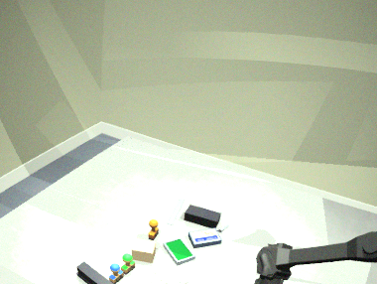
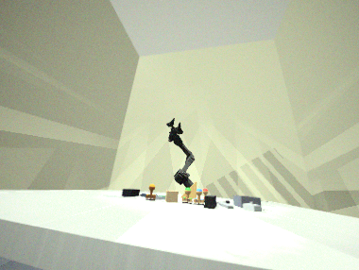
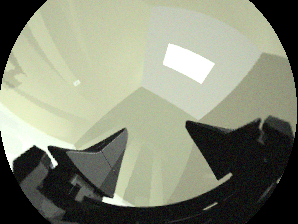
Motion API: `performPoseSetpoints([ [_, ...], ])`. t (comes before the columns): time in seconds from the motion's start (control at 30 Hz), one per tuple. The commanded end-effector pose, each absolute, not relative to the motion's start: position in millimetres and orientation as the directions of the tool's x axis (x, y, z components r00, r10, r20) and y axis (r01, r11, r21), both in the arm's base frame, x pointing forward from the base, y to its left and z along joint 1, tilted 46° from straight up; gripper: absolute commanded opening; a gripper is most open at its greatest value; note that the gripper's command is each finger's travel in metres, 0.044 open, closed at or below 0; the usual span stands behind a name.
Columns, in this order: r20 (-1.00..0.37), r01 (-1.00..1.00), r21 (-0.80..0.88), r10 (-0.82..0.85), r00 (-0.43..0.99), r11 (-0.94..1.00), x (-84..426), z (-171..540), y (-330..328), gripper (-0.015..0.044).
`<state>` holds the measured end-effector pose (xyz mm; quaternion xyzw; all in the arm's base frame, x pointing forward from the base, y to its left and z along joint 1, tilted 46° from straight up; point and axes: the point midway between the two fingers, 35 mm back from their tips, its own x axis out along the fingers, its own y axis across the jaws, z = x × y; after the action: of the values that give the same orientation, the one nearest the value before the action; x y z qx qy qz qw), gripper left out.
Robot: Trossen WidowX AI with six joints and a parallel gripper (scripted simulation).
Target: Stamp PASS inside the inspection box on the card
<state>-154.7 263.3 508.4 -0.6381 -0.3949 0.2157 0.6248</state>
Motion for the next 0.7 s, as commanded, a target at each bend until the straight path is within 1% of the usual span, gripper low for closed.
performPoseSetpoints([
  [0.0, 0.221, 0.230, -0.968, 0.771, 0.597, 0.099, -152.5, 510.0, 261.8, 0.0374],
  [0.07, 0.242, 0.198, -0.969, 0.747, 0.619, 0.150, -134.5, 521.5, 249.4, 0.0321],
  [0.2, 0.281, 0.065, -0.946, 0.705, 0.651, 0.318, -101.1, 545.8, 219.1, 0.0221],
  [0.33, 0.304, -0.082, -0.874, 0.671, 0.676, 0.479, -73.6, 563.7, 192.5, 0.0221],
  [0.4, 0.313, -0.203, -0.772, 0.639, 0.703, 0.602, -47.1, 575.6, 169.9, 0.0221],
  [0.5, 0.306, -0.358, -0.559, 0.587, 0.749, 0.748, -3.2, 587.0, 137.6, 0.0221],
  [0.6, 0.273, -0.459, -0.298, 0.536, 0.799, 0.837, 43.7, 590.1, 108.8, 0.0221],
  [0.67, 0.232, -0.492, -0.118, 0.505, 0.831, 0.863, 78.5, 586.9, 91.4, 0.0221],
])
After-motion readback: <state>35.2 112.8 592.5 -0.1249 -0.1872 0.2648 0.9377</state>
